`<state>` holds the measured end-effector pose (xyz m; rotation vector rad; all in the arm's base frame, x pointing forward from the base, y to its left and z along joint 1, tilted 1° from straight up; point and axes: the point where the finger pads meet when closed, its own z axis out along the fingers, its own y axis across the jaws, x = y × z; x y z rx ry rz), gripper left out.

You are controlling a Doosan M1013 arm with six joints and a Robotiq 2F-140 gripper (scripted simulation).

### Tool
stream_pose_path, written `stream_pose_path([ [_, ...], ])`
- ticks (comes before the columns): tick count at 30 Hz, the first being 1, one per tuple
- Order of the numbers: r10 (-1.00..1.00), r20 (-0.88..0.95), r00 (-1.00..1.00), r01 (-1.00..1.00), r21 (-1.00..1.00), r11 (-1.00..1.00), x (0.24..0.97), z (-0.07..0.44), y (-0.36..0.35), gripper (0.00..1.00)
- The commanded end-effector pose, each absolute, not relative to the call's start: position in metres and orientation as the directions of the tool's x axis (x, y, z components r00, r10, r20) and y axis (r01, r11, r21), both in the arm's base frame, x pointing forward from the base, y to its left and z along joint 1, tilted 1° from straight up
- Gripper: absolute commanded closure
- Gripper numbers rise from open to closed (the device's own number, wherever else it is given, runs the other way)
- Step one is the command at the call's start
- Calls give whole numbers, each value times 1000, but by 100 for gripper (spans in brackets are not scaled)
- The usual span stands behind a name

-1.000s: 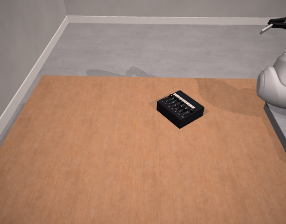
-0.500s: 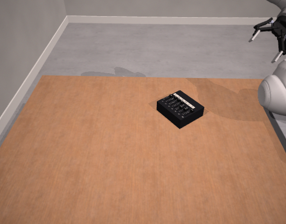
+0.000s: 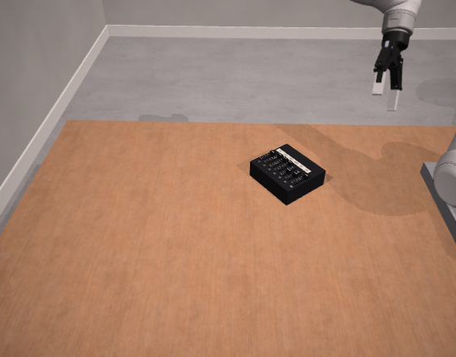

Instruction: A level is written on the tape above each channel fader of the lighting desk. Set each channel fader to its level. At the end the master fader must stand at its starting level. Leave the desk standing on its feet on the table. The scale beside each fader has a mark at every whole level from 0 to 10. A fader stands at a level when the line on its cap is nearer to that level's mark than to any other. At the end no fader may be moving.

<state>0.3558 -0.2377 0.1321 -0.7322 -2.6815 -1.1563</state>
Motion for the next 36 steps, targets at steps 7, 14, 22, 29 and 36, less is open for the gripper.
stream_pose_path([
  [7,-105,66,-992,-54,535,843,419,119,-206,0],
  [14,-502,-39,-864,-474,399,785,481,119,-167,0],
  [22,-829,-76,-554,-818,236,524,538,127,-120,0],
  [29,-989,-42,-141,-987,87,137,588,140,-63,0],
  [36,-995,3,103,-995,17,-103,612,150,-28,0],
])
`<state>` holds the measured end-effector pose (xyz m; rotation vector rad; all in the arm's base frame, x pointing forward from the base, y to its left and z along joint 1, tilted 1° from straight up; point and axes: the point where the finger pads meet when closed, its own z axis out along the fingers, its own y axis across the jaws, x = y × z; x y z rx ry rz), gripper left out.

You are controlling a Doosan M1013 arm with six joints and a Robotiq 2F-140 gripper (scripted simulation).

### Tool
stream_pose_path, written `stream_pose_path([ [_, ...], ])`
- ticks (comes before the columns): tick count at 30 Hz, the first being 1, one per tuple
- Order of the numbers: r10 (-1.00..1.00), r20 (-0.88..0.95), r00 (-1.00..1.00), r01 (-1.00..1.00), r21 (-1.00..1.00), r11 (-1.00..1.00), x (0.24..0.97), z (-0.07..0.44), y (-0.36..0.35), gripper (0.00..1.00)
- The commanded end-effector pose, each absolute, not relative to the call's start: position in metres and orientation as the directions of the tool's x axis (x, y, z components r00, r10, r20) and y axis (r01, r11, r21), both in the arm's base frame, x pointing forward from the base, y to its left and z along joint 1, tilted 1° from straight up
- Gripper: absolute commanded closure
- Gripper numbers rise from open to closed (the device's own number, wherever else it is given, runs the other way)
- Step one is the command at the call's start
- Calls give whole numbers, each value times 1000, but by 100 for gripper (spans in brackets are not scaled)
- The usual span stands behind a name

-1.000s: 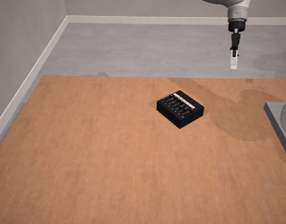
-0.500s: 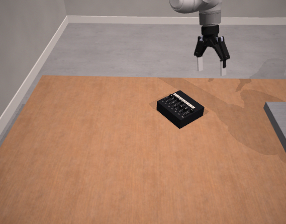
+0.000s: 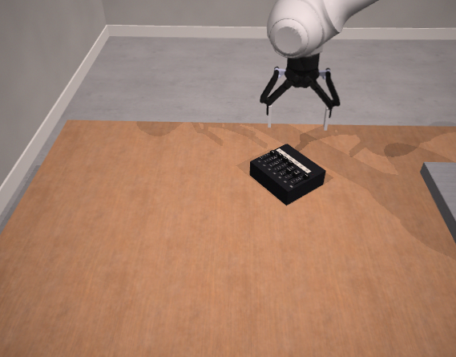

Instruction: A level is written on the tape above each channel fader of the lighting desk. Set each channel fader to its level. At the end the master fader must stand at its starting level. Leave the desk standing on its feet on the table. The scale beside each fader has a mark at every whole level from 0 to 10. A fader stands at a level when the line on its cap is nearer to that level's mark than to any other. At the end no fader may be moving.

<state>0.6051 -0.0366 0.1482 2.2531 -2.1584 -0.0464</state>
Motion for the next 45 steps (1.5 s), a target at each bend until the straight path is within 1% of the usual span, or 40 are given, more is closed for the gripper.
stream_pose_path([
  [1,-993,8,122,-992,12,-122,614,151,-24,0],
  [5,-989,14,149,-989,5,-149,618,152,-19,0],
  [19,-990,12,137,-991,4,-137,618,151,-18,0],
  [21,-998,2,68,-998,-4,-68,622,148,-15,0],
  [24,-985,-38,-170,-985,-17,171,635,135,-2,0],
  [30,-848,-111,-518,-854,10,520,666,104,26,0],
  [32,-848,-111,-518,-854,10,520,666,104,26,0],
  [33,-741,-135,-658,-750,30,661,670,101,29,0],
  [37,-585,-152,-797,-598,56,800,674,97,32,0],
  [45,-577,-152,-803,-589,56,806,674,97,32,0],
])
